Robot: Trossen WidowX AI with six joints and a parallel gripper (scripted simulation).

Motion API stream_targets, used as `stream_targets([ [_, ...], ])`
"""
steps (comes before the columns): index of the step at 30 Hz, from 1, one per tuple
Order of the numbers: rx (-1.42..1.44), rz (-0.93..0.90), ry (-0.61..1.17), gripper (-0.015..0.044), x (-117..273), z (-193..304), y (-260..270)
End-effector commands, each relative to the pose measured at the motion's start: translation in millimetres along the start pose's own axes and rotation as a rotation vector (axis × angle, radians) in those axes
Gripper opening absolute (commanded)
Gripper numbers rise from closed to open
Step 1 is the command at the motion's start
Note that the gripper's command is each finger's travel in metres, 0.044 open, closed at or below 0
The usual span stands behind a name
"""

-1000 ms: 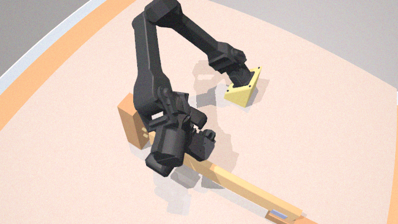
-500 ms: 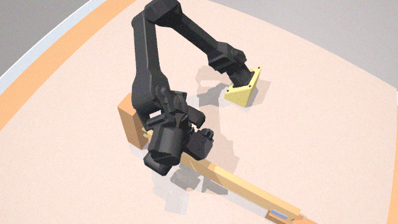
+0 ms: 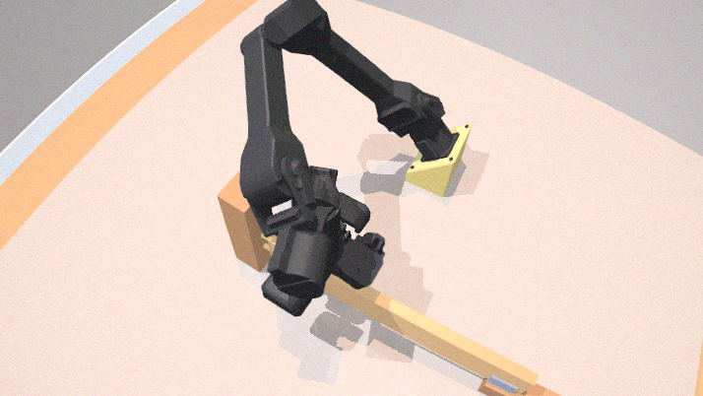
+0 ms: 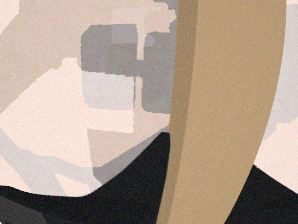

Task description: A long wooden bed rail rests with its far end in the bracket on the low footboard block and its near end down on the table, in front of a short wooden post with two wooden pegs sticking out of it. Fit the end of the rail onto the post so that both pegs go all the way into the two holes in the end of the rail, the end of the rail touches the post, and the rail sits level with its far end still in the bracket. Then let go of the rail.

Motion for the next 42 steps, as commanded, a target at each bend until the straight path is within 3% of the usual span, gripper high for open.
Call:
stream_targets([
  [1,0.002,0.002,0.001,0.0,0.6,1.7,0.4],
  [42,0.002,0.002,0.002,0.0,0.6,14.0,2.8],
])
Point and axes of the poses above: the point midway between the two fingers, 35 mm back from their tips, its own x axis back along the fingers, its own y axis across the jaws, z = x × y, the point moved 4 cm from there along x, back along the fingers, and after that the axes turned 11 degrees about x, right-handed, at the moved point
